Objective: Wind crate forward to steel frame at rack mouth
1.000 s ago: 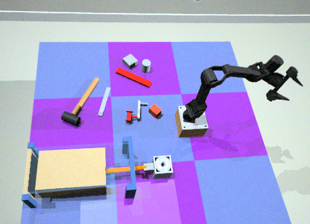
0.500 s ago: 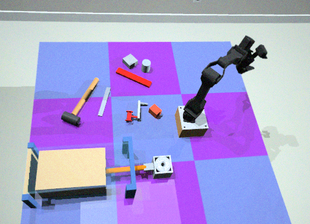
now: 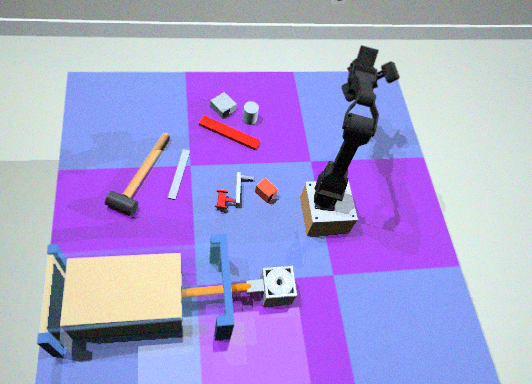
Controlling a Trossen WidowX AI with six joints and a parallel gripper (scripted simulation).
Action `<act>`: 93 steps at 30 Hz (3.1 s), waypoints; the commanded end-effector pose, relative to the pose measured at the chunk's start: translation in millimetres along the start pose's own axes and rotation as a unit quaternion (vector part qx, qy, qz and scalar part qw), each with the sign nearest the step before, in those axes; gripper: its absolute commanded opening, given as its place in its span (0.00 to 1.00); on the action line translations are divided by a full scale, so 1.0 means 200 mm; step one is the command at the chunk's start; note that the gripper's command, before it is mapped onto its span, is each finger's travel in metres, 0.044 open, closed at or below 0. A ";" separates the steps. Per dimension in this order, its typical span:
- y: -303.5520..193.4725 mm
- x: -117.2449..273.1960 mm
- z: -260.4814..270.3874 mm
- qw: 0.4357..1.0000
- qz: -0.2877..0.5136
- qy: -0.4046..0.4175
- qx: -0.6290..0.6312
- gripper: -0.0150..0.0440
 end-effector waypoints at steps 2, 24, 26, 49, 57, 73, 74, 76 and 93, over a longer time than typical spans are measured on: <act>0.16 0.08 0.18 0.997 -0.046 0.057 -0.031 1.00; 0.43 0.97 1.40 0.907 -0.034 0.406 -0.103 1.00; 0.38 1.07 1.51 0.899 -0.002 0.425 -0.108 1.00; -0.07 1.43 1.99 0.880 0.165 0.427 -0.127 1.00; -0.11 1.36 2.08 0.880 0.165 0.427 -0.127 1.00; -0.12 1.33 2.12 0.881 0.163 0.427 -0.125 0.91; -0.12 1.33 2.12 0.881 0.163 0.427 -0.125 0.90; -0.12 1.33 2.12 0.881 0.163 0.427 -0.125 0.88; -0.12 1.33 2.12 0.881 0.163 0.427 -0.125 0.68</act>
Point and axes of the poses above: the point midway between the two fingers, 35 mm back from their tips, its own x axis back along the fingers, its own z axis across the jaws, y = z × x, the point moved 9 cm from there along x, back along the fingers, and after that the axes turned 15 degrees about x, right-handed, at the moved point
